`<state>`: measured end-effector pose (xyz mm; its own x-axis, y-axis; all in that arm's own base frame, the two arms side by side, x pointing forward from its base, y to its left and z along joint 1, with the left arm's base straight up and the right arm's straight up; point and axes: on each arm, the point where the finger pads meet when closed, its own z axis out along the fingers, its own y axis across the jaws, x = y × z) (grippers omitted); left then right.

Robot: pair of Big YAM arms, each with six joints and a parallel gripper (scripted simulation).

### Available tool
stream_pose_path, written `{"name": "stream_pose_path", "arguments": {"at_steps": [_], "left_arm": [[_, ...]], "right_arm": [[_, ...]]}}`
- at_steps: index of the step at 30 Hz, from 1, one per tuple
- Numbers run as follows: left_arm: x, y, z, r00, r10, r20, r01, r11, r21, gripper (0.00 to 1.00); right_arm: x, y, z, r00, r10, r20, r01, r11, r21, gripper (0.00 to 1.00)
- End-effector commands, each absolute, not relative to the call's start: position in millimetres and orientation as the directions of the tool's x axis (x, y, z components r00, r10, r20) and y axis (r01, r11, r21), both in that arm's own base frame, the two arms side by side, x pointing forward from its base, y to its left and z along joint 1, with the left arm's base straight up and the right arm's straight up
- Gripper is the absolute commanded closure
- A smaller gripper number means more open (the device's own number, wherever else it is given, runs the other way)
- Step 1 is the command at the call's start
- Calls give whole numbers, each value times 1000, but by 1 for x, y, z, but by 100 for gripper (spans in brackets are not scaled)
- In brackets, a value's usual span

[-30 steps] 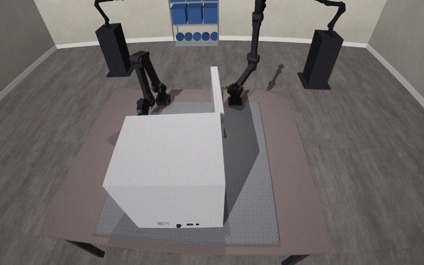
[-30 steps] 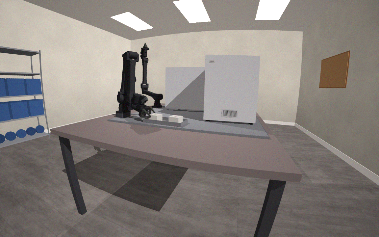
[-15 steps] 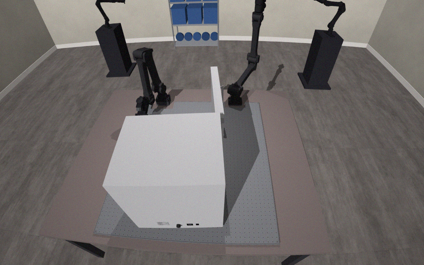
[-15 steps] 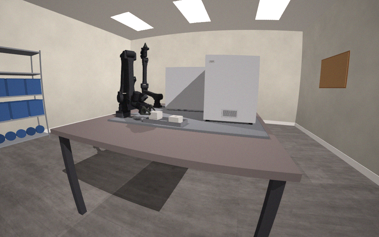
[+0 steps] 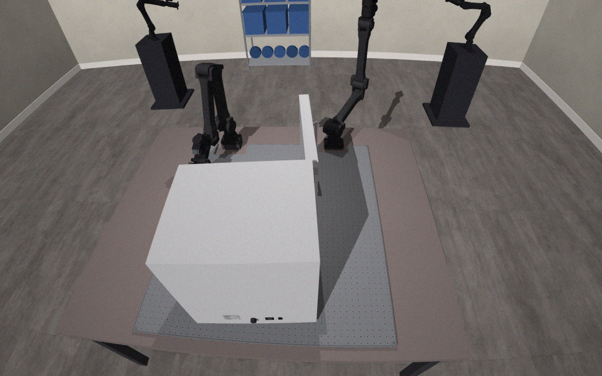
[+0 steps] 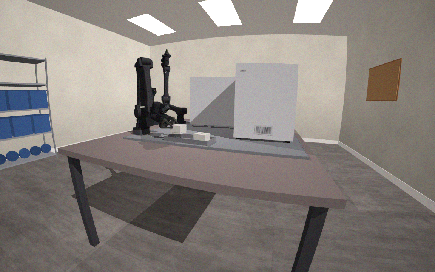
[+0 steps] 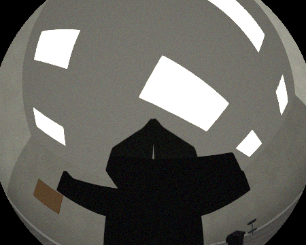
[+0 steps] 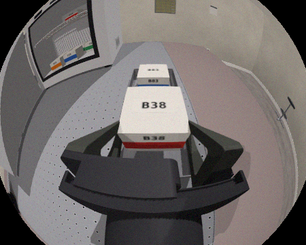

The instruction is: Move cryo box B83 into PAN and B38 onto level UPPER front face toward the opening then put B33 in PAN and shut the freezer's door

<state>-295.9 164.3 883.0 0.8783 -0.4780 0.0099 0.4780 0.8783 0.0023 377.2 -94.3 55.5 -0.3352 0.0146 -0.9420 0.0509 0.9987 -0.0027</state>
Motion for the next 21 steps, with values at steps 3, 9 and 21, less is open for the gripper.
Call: {"name": "stream_pose_path", "arguments": {"at_steps": [3,9,21], "left_arm": [[-284,159,884,872,-489,-27,489,872,0,100],[-284,159,884,872,-489,-27,489,872,0,100],[-284,159,884,872,-489,-27,489,872,0,100]], "right_arm": [[386,-95,73,-317,11,-948,47,999,-4,23],[392,-98,85,-305,6,-952,48,999,-9,23],[391,-99,89,-326,14,-945,50,999,-2,23]]}}
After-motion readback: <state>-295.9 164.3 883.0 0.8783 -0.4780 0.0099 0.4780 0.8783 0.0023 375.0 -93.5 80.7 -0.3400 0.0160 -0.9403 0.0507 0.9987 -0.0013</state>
